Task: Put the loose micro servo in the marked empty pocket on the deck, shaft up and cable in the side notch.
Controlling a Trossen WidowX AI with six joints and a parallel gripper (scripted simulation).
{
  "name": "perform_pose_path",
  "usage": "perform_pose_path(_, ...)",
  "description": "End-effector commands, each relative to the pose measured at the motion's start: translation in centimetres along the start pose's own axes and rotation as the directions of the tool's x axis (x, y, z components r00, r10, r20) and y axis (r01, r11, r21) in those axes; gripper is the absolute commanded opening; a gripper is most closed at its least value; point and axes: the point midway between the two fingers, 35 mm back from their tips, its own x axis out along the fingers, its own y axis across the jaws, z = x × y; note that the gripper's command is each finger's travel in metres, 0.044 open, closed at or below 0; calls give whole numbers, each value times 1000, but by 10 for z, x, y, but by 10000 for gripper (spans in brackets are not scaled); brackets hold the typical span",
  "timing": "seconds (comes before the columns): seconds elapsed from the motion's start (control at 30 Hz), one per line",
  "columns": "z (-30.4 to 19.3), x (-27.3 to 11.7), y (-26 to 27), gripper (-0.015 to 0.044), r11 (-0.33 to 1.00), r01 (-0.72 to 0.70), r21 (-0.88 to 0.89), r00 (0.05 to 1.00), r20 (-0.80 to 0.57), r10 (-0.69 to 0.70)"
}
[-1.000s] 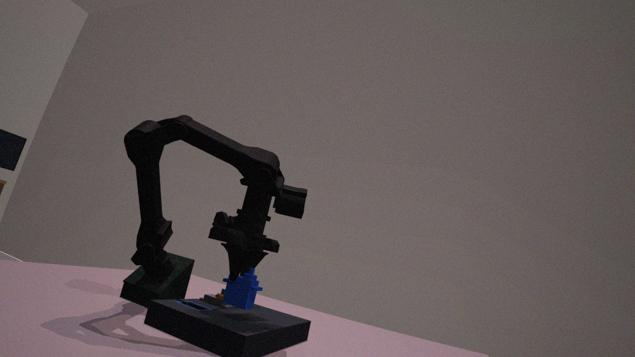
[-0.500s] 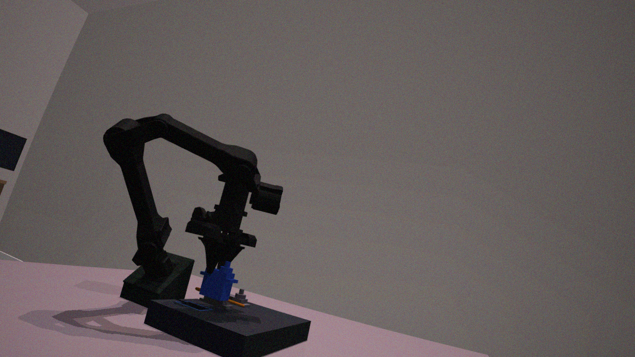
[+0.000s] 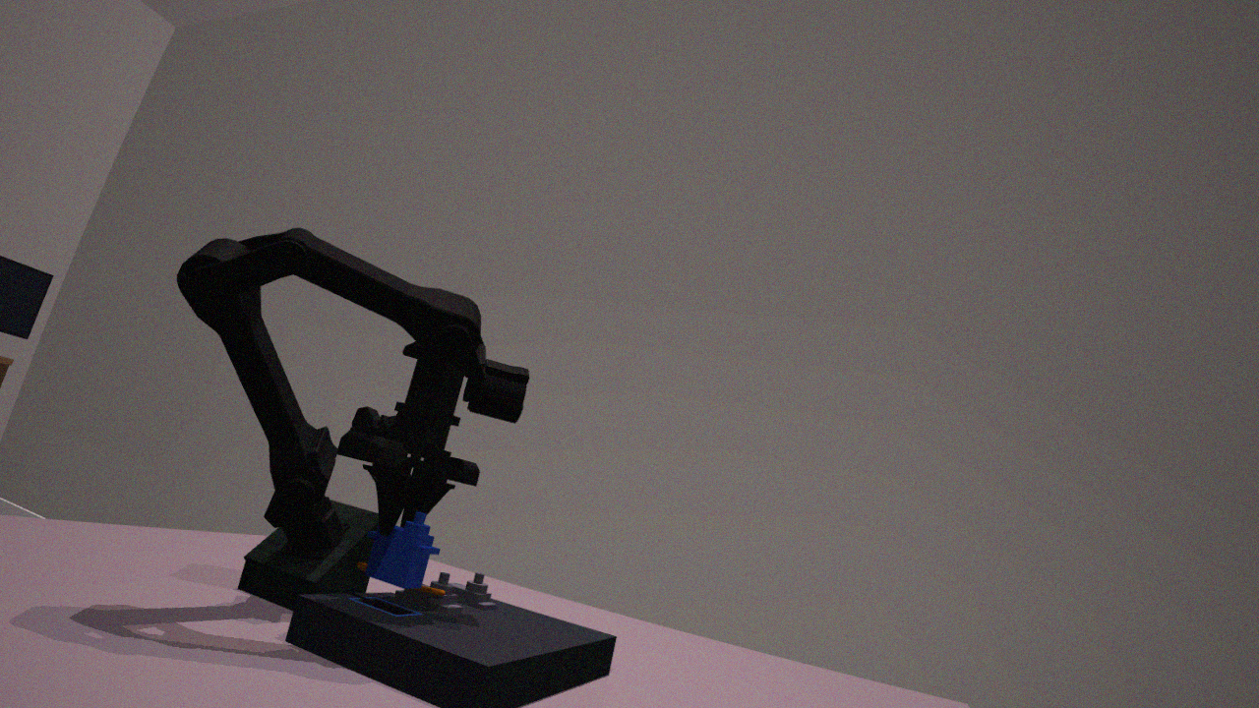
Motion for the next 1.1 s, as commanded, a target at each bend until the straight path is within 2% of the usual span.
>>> perform_pose_path(0.0, 1, 4, 0, 0, 1000, 6, 7, 1000, -2, -6)
perform_pose_path(1.07, 1, 28, 0, 0, 1000, 5, 7, 1000, -2, -5)
